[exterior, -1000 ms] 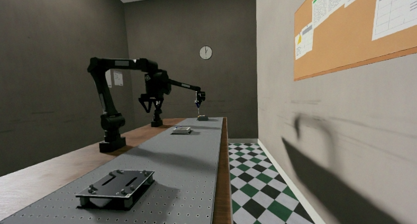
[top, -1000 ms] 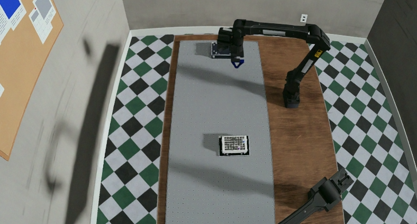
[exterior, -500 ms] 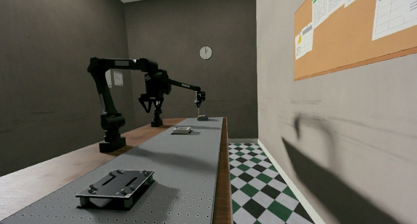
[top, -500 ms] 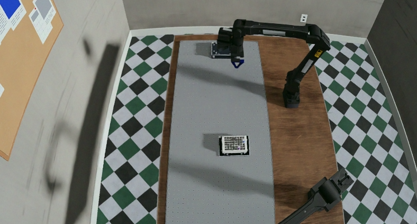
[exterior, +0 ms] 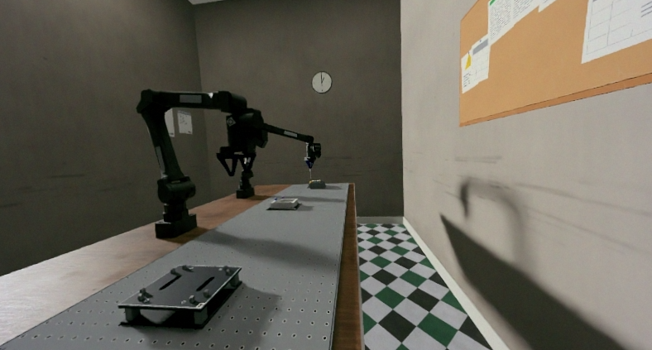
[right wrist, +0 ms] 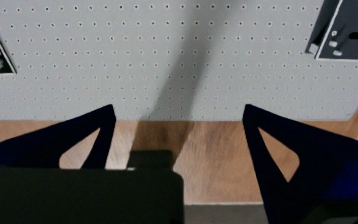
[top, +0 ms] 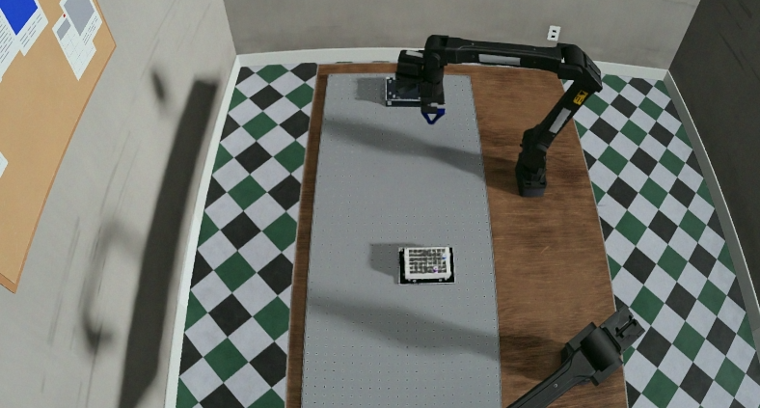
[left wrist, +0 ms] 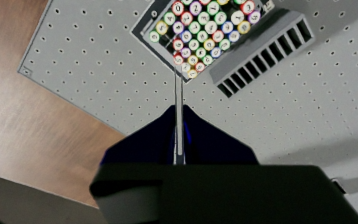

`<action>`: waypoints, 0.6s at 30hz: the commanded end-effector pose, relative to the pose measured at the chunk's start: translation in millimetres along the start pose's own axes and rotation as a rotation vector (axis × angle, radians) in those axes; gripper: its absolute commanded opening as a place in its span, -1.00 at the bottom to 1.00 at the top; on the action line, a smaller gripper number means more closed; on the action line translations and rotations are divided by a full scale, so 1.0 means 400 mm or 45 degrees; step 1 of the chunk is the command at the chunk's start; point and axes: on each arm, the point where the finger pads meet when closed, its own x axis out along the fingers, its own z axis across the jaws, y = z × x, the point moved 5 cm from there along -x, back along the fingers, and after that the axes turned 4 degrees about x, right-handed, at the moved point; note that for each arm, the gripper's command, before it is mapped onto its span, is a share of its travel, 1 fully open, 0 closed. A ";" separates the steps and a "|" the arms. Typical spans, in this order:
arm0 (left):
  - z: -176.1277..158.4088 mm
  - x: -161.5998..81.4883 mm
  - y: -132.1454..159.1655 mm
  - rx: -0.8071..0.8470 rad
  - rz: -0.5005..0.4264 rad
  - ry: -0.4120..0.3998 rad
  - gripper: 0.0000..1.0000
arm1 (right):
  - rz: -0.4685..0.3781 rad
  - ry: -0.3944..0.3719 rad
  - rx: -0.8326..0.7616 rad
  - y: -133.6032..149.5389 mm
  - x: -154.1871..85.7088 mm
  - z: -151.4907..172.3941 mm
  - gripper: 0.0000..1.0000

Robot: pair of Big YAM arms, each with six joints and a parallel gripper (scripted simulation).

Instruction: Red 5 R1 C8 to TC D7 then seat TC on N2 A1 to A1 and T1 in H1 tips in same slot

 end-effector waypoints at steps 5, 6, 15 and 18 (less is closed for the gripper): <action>0.002 0.020 -0.013 -0.017 -0.002 0.004 -0.85 | -0.038 0.008 0.003 -0.019 -0.028 -0.004 1.00; 0.002 0.020 -0.013 -0.017 -0.002 0.004 -0.85 | -0.038 0.008 0.003 -0.019 -0.028 -0.004 1.00; 0.003 0.032 -0.006 -0.017 0.014 0.001 -0.85 | -0.038 0.008 0.003 -0.019 -0.028 -0.004 1.00; 0.002 0.029 -0.013 -0.017 0.000 0.004 -0.84 | -0.038 0.008 0.003 -0.019 -0.028 -0.004 1.00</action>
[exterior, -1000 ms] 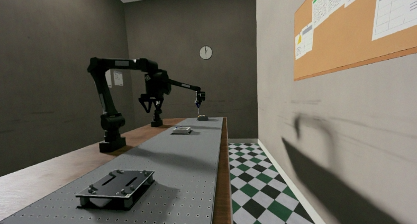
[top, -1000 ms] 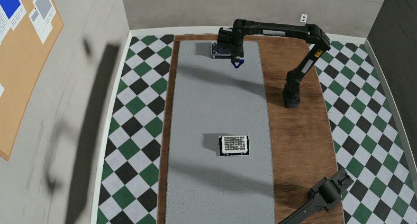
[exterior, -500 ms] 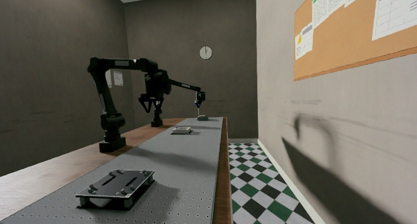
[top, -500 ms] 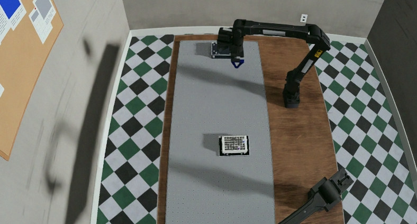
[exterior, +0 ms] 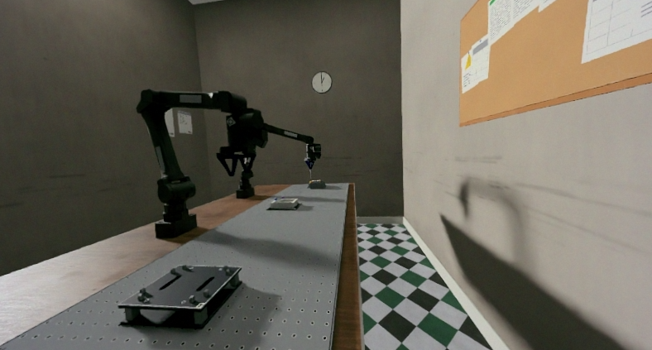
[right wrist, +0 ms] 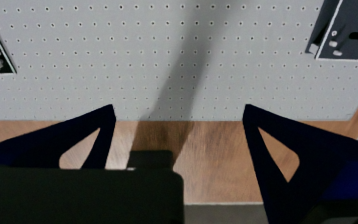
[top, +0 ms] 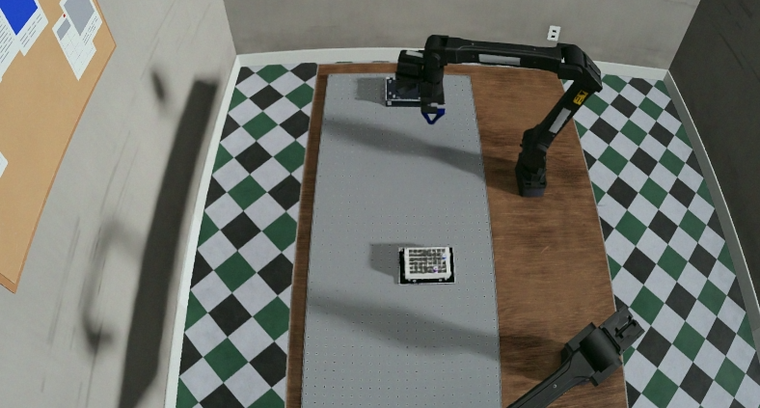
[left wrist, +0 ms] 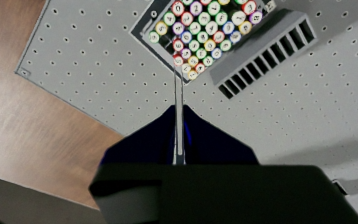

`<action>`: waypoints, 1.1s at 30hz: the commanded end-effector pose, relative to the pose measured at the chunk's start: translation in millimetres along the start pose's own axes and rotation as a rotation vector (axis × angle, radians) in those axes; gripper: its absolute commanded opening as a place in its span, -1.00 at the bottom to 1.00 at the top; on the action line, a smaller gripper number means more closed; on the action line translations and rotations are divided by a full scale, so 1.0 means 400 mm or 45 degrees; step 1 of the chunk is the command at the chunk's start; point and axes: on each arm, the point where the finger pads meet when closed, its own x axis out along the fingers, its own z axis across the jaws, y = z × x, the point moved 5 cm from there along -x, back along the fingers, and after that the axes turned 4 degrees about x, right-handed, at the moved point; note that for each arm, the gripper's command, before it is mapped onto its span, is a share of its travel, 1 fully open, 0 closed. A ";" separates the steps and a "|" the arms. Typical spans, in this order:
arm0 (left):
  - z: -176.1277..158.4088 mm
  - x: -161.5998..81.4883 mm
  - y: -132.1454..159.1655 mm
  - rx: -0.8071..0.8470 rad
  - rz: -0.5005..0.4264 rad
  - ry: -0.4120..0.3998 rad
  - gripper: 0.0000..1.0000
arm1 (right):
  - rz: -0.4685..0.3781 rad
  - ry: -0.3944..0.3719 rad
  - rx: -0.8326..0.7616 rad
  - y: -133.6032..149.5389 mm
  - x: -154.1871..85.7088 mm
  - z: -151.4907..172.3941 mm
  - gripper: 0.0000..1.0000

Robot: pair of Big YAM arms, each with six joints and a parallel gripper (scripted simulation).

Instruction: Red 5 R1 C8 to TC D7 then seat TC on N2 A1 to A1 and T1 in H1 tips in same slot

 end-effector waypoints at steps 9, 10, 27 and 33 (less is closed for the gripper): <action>0.003 0.024 -0.007 -0.017 0.013 0.001 -0.81 | -0.038 0.008 0.003 -0.019 -0.028 -0.004 1.00; 0.003 0.028 -0.004 -0.017 0.019 0.000 -0.81 | -0.038 0.008 0.003 -0.019 -0.028 -0.004 1.00; 0.004 0.036 -0.004 -0.017 0.016 0.000 -0.79 | -0.038 0.008 0.003 -0.019 -0.028 -0.004 1.00; 0.003 0.037 -0.010 -0.017 0.003 0.002 -0.79 | -0.038 0.008 0.003 -0.019 -0.028 -0.004 1.00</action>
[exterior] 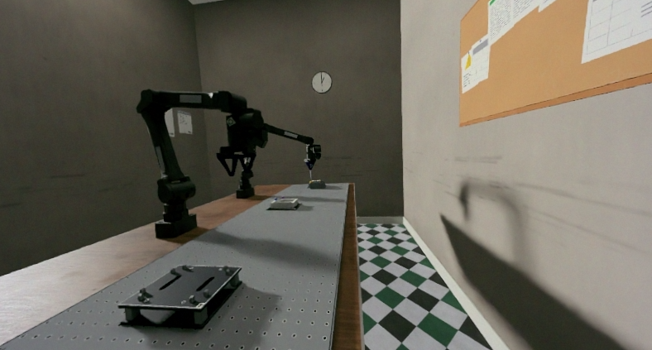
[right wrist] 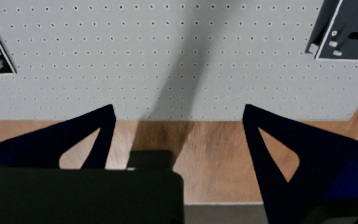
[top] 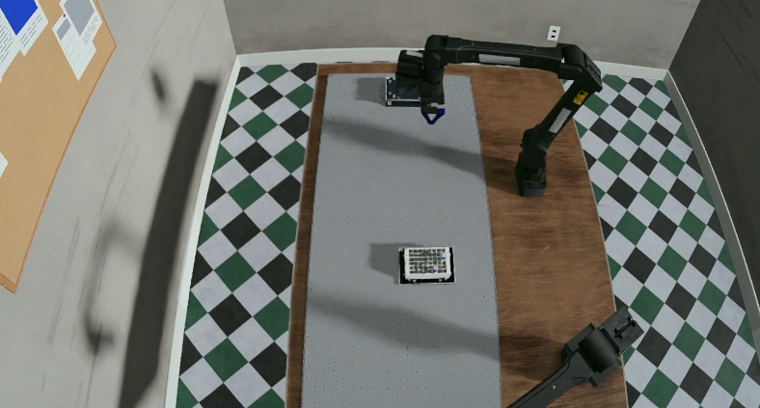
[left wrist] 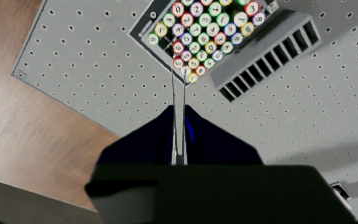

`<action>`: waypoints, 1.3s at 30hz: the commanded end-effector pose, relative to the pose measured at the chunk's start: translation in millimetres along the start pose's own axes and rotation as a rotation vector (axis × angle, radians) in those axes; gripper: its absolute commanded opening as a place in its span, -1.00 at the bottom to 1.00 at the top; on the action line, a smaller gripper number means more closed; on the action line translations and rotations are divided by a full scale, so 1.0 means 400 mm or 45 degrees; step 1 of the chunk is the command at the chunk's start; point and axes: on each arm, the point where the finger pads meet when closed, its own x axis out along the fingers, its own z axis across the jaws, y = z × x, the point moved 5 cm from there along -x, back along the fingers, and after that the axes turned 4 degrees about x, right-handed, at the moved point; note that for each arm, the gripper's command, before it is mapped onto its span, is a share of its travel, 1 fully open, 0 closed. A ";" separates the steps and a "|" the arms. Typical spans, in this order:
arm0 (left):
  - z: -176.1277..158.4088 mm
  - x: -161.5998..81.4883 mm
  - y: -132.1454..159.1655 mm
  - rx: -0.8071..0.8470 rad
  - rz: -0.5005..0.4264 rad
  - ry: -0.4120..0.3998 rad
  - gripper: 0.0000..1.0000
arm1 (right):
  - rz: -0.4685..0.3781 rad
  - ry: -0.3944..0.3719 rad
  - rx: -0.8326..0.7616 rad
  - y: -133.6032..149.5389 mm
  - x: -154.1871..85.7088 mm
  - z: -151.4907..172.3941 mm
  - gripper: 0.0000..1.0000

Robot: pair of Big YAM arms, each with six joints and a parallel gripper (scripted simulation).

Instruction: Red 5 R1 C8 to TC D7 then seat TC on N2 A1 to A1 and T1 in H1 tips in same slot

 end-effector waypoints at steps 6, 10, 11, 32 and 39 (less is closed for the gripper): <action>0.004 0.024 -0.005 -0.017 0.014 -0.001 -0.79 | -0.038 0.008 0.003 -0.019 -0.028 -0.004 1.00; 0.003 0.016 -0.010 -0.017 0.001 0.001 -0.79 | -0.038 0.008 0.003 -0.019 -0.028 -0.004 1.00; 0.003 0.022 -0.006 -0.017 0.010 -0.001 -0.79 | -0.038 0.008 0.003 -0.019 -0.028 -0.004 1.00; 0.003 0.035 -0.013 -0.017 -0.004 -0.001 -0.79 | -0.038 0.008 0.003 -0.019 -0.028 -0.004 1.00; 0.004 0.042 -0.010 -0.017 0.004 -0.003 -0.79 | -0.038 0.008 0.003 -0.019 -0.028 -0.004 1.00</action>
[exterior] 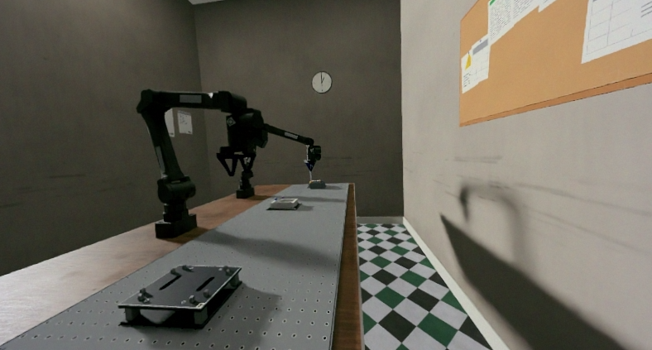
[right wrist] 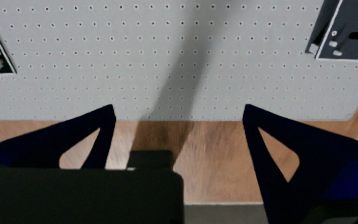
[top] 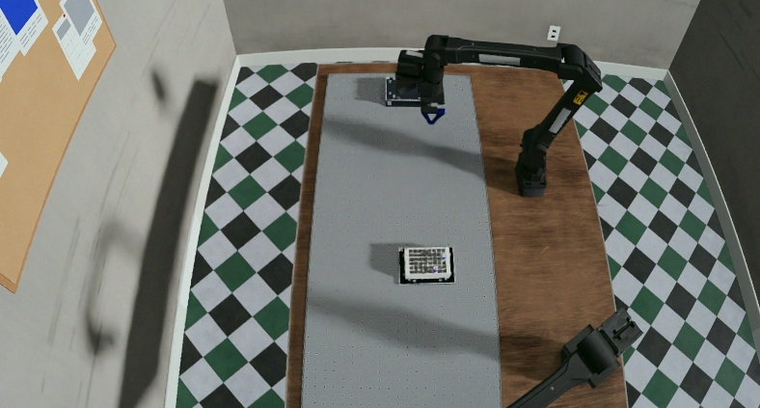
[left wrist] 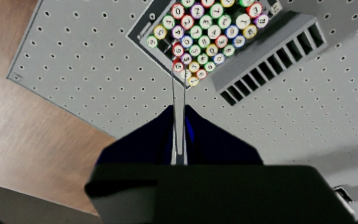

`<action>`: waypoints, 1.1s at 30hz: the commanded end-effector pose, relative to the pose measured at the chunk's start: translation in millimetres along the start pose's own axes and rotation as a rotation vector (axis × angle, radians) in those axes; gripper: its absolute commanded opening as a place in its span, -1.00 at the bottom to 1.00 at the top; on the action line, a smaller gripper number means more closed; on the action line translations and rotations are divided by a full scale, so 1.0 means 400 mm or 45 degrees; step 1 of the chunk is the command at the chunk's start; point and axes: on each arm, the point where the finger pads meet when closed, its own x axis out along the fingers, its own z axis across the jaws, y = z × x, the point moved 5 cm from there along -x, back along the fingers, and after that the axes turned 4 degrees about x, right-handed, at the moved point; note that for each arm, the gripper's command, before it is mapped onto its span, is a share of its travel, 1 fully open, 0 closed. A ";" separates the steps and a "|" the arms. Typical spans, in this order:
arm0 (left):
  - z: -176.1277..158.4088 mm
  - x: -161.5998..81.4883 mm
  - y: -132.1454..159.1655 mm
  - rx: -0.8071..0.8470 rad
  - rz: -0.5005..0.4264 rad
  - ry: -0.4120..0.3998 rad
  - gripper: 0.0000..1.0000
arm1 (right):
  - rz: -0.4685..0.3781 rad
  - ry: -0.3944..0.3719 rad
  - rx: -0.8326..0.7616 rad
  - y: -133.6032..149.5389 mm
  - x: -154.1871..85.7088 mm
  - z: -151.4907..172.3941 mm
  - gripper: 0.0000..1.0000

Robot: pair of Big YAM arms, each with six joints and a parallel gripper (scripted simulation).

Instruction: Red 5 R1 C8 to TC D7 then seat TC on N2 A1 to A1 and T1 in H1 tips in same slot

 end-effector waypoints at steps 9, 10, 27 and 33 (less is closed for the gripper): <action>0.004 0.025 -0.011 -0.017 0.001 -0.003 -0.79 | -0.038 0.008 0.003 -0.019 -0.028 -0.004 1.00; 0.004 0.025 -0.010 -0.017 0.002 -0.003 -0.79 | -0.038 0.008 0.003 -0.019 -0.028 -0.004 1.00; 0.005 0.033 -0.005 -0.017 0.007 -0.005 -0.79 | -0.038 0.008 0.003 -0.019 -0.028 -0.004 1.00; 0.005 0.041 -0.006 -0.017 0.009 -0.005 -0.79 | -0.038 0.008 0.003 -0.019 -0.028 -0.004 1.00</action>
